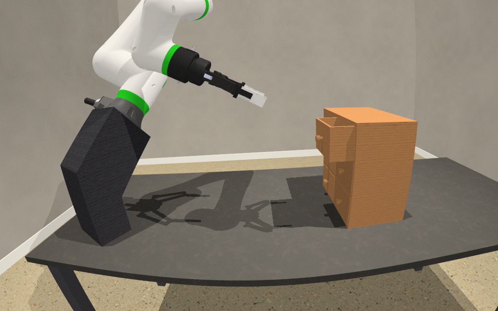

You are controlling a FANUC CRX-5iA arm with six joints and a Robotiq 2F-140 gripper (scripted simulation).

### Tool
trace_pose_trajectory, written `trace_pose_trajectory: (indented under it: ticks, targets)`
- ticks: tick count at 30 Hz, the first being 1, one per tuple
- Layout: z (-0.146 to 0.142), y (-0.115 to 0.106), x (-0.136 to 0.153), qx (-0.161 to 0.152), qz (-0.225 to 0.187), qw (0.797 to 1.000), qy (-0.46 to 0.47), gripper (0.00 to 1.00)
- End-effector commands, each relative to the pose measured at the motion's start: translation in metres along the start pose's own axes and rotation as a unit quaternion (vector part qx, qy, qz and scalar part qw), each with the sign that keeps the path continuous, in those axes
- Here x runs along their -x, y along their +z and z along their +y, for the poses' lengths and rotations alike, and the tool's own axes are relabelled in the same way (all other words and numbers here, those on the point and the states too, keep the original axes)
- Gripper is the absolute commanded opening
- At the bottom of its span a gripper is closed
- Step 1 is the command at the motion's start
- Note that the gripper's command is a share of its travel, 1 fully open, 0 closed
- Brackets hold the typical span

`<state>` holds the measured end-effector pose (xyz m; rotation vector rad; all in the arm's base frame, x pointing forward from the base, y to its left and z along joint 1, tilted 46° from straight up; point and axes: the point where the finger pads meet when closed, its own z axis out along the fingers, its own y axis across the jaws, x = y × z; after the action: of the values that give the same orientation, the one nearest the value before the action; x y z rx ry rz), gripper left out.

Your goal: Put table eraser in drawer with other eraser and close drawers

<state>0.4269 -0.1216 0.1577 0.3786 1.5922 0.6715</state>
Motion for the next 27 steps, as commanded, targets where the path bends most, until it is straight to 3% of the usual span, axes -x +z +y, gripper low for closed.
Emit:
trace_pose_trajectory:
  ticks: [1, 13, 15, 27]
  targets:
    - [0.0, -0.001, 0.003, -0.001, 0.035, 0.999, -0.001, 1.0]
    - [0.0, -0.007, 0.012, -0.001, 0.203, 0.979, -0.001, 1.0]
    - [0.0, -0.007, 0.012, -0.001, 0.203, 0.979, -0.001, 1.0]
    - [0.0, -0.013, 0.024, -0.001, 0.398, 0.917, -0.001, 1.0]
